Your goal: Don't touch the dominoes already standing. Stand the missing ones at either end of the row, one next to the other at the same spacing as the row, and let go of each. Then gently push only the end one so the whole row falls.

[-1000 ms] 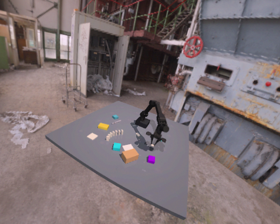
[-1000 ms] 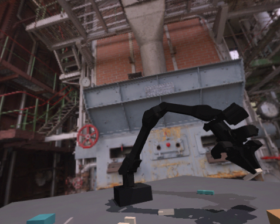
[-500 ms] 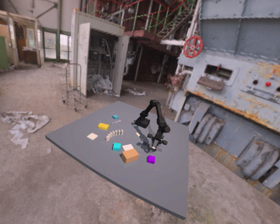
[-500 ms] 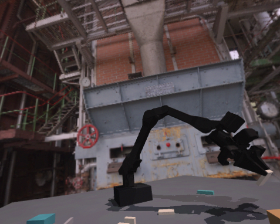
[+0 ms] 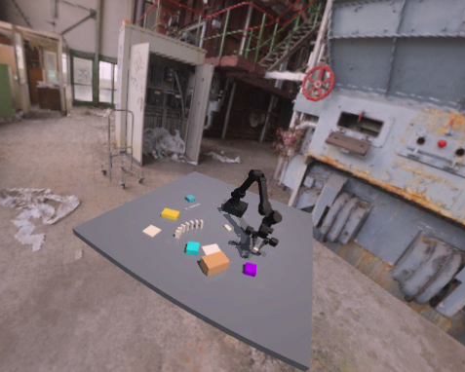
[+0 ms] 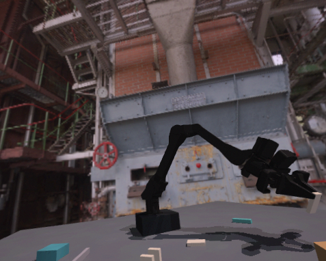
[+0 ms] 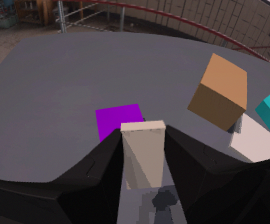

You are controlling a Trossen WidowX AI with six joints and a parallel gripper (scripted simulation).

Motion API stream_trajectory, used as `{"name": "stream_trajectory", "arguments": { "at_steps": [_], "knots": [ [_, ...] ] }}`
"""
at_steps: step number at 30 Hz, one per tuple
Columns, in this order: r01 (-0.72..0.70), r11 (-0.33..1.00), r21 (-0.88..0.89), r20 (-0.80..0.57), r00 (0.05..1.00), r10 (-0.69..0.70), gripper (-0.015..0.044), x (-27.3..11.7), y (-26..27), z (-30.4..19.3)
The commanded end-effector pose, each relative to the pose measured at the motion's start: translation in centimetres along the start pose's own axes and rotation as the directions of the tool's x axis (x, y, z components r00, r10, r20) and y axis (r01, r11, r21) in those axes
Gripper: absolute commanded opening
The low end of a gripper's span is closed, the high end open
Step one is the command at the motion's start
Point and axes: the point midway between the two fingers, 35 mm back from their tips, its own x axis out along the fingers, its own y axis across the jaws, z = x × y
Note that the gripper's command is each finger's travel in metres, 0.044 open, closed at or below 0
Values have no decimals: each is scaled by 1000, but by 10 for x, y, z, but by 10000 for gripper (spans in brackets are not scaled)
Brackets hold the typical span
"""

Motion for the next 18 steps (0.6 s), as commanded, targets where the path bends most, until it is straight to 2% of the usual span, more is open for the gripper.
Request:
{"name": "stream_trajectory", "arguments": {
  "at_steps": [1, 18],
  "knots": [
    [12, 1000, 1, 59, 998, -12, 107, -5, -1, -1],
    [73, 996, 50, 287, 954, -84, 107, -38, -15, -9]
  ]
}}
